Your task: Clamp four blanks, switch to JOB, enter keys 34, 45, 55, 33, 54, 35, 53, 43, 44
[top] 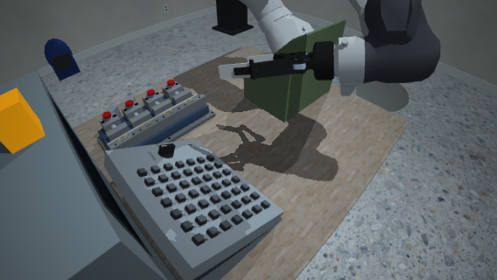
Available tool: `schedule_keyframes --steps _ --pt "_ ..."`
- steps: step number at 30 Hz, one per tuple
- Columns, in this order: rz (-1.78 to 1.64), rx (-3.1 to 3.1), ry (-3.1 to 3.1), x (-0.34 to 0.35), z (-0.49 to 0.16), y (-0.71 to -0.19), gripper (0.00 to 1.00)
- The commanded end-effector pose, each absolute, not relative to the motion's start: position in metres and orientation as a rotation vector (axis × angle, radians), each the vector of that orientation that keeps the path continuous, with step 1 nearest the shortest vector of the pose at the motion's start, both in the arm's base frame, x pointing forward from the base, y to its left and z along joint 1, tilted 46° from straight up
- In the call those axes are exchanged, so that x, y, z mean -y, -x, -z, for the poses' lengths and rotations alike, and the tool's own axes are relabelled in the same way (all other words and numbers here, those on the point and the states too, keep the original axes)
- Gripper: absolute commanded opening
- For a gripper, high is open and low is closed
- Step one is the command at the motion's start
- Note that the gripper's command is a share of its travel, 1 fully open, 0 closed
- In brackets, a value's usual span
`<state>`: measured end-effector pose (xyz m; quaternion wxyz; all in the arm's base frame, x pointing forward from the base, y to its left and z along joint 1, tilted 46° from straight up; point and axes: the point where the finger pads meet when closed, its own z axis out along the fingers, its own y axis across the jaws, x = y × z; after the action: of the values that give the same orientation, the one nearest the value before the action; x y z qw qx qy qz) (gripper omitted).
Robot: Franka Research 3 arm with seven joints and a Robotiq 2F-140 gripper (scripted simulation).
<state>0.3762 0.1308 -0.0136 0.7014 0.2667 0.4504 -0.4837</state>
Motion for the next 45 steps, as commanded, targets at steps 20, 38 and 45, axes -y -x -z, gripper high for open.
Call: schedule_keyframes --steps 20,38,45 --pt "0.613 -1.523 -1.273 -0.122 0.124 -0.494 1.0" --pt "0.317 -1.705 -1.472 -0.121 0.126 -0.497 0.0" --pt "0.317 -1.705 -1.472 -0.121 0.126 -0.497 0.0"
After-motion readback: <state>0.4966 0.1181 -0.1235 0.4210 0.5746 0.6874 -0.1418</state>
